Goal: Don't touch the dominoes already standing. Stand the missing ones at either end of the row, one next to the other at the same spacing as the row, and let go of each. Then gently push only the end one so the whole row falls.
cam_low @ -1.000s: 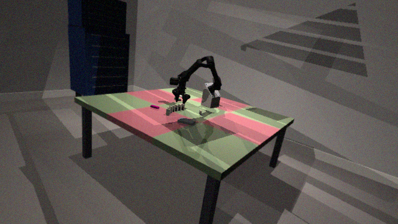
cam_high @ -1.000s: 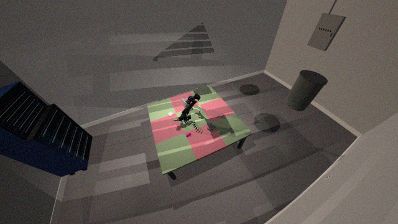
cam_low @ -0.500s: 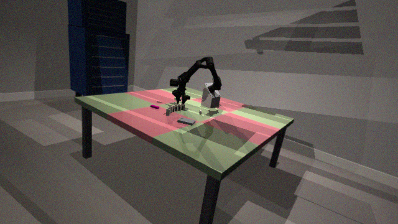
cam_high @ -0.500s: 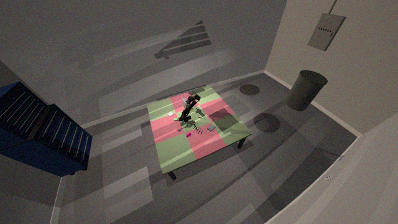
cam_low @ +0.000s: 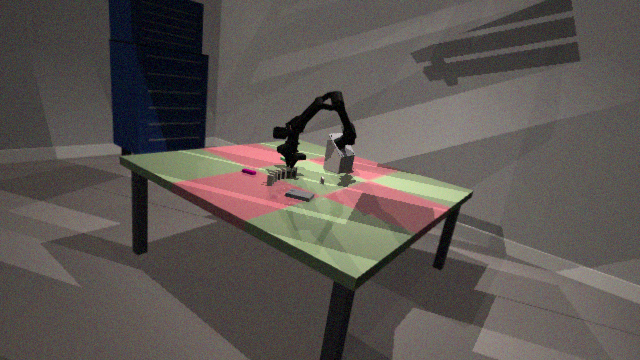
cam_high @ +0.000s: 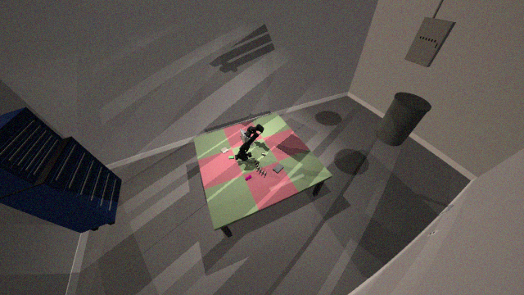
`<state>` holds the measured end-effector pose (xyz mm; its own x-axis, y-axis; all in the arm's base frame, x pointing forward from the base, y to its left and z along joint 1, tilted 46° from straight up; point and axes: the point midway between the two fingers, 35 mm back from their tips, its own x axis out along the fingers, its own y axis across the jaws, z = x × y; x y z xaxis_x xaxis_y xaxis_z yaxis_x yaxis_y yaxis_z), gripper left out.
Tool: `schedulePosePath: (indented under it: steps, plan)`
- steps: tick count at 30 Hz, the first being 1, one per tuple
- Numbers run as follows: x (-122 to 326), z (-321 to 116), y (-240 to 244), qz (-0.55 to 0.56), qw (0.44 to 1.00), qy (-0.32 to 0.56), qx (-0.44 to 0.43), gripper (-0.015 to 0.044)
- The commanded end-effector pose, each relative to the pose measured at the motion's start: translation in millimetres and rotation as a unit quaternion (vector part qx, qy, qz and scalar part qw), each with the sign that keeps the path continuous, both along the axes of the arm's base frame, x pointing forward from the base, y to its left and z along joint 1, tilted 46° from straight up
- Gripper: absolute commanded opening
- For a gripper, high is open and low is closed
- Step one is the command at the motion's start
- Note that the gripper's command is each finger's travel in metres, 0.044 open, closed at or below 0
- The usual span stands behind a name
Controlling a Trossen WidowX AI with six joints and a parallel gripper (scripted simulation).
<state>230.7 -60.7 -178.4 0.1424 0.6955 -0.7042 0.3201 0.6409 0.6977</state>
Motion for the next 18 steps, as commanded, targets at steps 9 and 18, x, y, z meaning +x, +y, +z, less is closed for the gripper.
schedulePosePath:
  steps: [9,18]
  plan:
    - [-15.1,73.2,-83.5,-0.002,1.0,0.0,-0.002,0.0107]
    - [-22.2,106.1,-120.4,-0.002,1.0,0.001,-0.003,0.0107]
